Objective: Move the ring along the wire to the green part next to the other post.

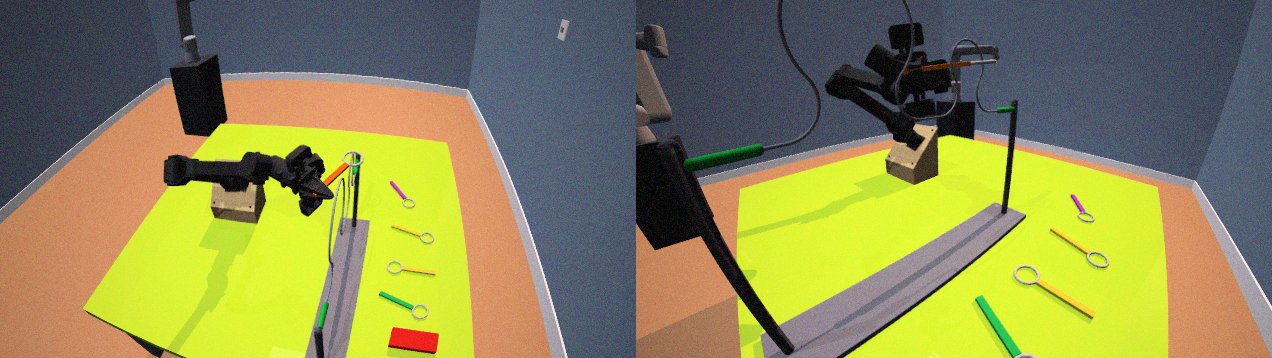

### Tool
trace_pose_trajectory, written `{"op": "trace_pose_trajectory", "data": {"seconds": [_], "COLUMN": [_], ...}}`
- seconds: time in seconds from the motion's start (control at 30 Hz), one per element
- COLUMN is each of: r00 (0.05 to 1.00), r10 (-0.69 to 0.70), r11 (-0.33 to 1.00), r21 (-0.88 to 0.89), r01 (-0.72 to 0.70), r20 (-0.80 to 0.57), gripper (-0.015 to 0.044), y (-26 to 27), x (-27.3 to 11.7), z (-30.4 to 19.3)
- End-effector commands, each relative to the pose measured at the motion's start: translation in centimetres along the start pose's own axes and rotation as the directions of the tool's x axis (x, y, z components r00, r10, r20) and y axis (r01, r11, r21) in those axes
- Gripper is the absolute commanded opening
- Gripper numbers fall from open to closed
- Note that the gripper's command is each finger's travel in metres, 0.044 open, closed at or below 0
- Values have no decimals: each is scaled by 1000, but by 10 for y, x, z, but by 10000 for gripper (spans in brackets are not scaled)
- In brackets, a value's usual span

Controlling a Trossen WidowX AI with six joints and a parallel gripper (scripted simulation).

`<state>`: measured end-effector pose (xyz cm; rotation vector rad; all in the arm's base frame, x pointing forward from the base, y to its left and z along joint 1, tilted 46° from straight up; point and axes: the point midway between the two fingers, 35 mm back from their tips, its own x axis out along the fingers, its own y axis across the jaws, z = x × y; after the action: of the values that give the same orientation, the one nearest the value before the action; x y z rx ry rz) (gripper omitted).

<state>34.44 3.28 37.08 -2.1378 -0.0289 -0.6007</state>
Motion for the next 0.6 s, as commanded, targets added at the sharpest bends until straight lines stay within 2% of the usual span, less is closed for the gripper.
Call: {"op": "trace_pose_trajectory", "data": {"seconds": [0.0, 0.57], "r00": [999, 975], "r10": [-46, -201], "r11": [996, 903], "r21": [-81, -370], "r01": [47, 220], "r20": [14, 90], "gripper": [-150, -150], "y": [-6, -28], "x": [1, 1], "z": [1, 6]}}
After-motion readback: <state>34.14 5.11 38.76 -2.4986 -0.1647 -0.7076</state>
